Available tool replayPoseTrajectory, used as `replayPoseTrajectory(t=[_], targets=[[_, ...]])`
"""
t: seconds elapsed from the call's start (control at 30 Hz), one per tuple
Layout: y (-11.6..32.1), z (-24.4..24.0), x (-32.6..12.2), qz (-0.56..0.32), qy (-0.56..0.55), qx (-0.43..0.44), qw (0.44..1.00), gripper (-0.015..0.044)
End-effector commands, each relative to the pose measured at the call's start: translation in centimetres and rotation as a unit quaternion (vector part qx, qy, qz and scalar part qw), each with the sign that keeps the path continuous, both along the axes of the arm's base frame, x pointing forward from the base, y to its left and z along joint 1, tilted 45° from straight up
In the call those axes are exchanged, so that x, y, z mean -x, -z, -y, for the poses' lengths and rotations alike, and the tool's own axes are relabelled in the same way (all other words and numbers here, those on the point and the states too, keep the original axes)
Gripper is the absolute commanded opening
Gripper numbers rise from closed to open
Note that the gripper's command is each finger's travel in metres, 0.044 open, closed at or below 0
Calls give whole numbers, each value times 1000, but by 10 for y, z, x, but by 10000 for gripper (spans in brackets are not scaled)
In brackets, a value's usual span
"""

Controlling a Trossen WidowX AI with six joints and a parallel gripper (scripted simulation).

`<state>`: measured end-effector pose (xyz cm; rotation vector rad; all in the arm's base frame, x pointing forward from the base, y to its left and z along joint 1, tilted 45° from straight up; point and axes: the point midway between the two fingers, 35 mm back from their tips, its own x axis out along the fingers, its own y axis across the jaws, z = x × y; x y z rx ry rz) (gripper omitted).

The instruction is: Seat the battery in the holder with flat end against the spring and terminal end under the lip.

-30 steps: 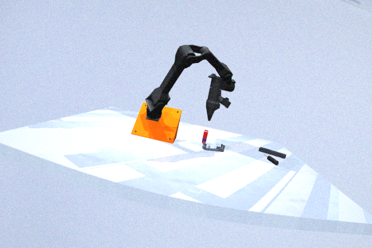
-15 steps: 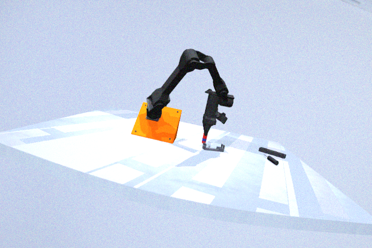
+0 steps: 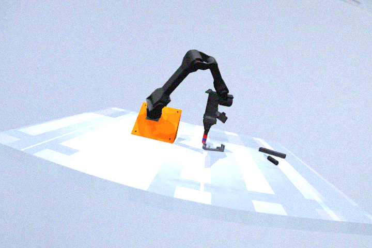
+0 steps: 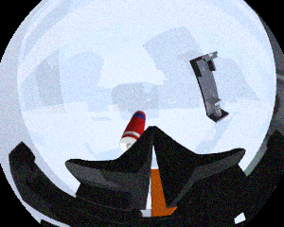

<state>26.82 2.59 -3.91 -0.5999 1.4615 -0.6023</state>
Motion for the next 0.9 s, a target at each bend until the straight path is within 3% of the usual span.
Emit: replayPoseTrajectory(t=[0.0, 0.87], targets=[[6, -5, 0, -2, 1, -2, 1000, 0], [30, -29, 2, -2, 1, -2, 1000, 0]])
